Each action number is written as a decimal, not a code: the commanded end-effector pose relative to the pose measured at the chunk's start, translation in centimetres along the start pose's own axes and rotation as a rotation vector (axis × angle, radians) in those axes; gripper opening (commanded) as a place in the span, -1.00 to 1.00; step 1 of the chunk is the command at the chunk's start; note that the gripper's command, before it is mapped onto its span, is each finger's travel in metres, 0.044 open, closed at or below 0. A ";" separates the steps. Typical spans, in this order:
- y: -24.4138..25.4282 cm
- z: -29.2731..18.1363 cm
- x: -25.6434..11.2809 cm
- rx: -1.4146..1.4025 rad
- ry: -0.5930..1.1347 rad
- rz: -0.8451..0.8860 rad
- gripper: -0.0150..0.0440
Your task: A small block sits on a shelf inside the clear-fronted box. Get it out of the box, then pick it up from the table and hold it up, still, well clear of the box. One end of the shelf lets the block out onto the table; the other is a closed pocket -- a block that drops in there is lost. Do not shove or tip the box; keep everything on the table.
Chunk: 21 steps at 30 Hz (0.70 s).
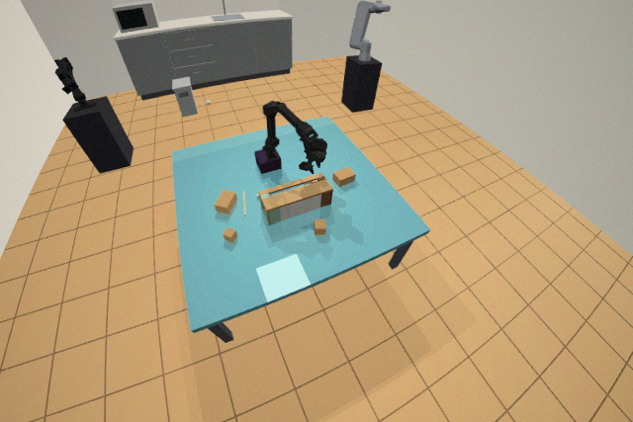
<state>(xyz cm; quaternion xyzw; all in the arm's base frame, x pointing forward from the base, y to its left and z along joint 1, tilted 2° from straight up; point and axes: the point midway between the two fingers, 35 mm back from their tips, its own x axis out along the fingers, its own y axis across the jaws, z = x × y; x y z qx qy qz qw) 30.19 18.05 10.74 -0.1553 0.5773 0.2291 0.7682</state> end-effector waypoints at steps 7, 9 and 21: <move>2.1 -1.4 -0.2 -1.271 0.060 -0.147 0.47; 2.2 -1.5 -0.3 -1.377 0.072 -0.155 0.47; 3.1 -2.2 -0.5 -2.018 0.170 -0.199 0.47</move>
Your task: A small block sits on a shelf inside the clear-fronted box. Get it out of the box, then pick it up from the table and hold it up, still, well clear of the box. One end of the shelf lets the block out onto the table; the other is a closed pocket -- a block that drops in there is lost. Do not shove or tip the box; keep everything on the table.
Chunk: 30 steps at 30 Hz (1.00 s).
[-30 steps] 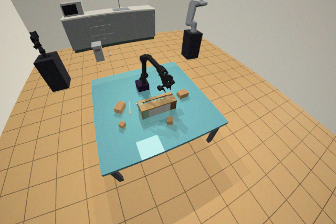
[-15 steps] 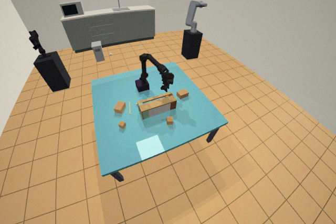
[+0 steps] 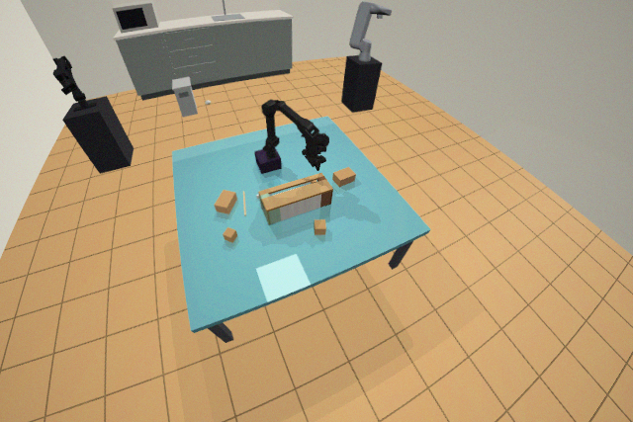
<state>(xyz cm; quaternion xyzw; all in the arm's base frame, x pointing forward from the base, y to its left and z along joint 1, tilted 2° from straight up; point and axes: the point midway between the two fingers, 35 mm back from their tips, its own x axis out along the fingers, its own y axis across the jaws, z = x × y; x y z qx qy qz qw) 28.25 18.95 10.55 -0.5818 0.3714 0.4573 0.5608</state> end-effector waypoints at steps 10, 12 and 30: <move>2.1 1.1 -0.9 -1.415 0.157 -0.035 0.47; 2.2 1.1 -0.9 -1.510 0.166 -0.030 0.47; 2.2 1.1 -0.9 -1.522 0.168 -0.029 0.47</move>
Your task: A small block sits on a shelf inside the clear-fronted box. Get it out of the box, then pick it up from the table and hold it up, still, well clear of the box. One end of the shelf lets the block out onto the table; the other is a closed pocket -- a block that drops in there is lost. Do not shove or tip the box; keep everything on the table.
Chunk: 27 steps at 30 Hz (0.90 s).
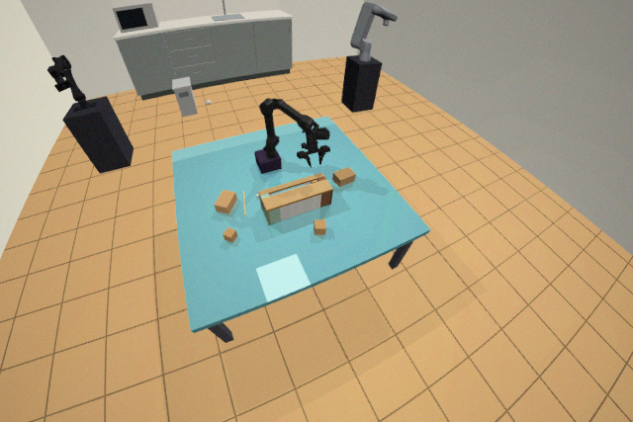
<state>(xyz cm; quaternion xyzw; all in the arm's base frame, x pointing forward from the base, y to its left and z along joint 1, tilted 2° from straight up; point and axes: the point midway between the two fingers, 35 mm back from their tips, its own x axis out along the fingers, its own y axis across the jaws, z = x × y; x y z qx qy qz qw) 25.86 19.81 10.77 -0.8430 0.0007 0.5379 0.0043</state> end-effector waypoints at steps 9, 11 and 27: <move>0.1 2.0 5.3 -0.040 0.011 0.002 0.47; 0.5 3.4 7.8 -0.049 0.010 0.003 0.47; 0.5 4.3 9.9 -0.052 0.009 0.004 0.47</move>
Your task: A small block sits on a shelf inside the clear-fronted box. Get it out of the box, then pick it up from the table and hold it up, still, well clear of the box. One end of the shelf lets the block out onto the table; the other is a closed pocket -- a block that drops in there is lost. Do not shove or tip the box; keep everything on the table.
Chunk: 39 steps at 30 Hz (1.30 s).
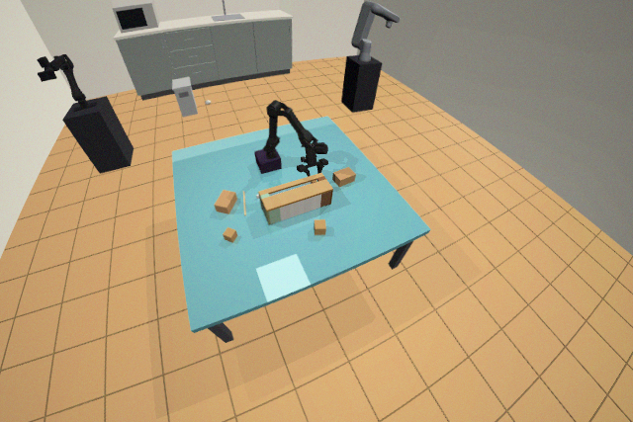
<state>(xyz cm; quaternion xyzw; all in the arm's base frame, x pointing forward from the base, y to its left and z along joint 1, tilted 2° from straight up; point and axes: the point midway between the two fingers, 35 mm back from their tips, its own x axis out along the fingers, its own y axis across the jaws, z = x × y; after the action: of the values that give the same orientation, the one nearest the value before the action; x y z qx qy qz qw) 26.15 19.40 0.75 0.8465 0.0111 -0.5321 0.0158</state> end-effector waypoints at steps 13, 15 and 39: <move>-0.1 1.2 2.6 -0.006 -0.005 0.002 0.47; -0.1 1.3 2.9 -0.006 -0.005 0.002 0.47; -0.1 2.4 4.9 -0.007 -0.005 0.002 -0.24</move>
<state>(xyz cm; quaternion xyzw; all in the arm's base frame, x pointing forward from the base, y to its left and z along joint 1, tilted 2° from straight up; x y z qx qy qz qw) 26.14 19.40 -4.61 0.8454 0.0102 -0.5338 0.0178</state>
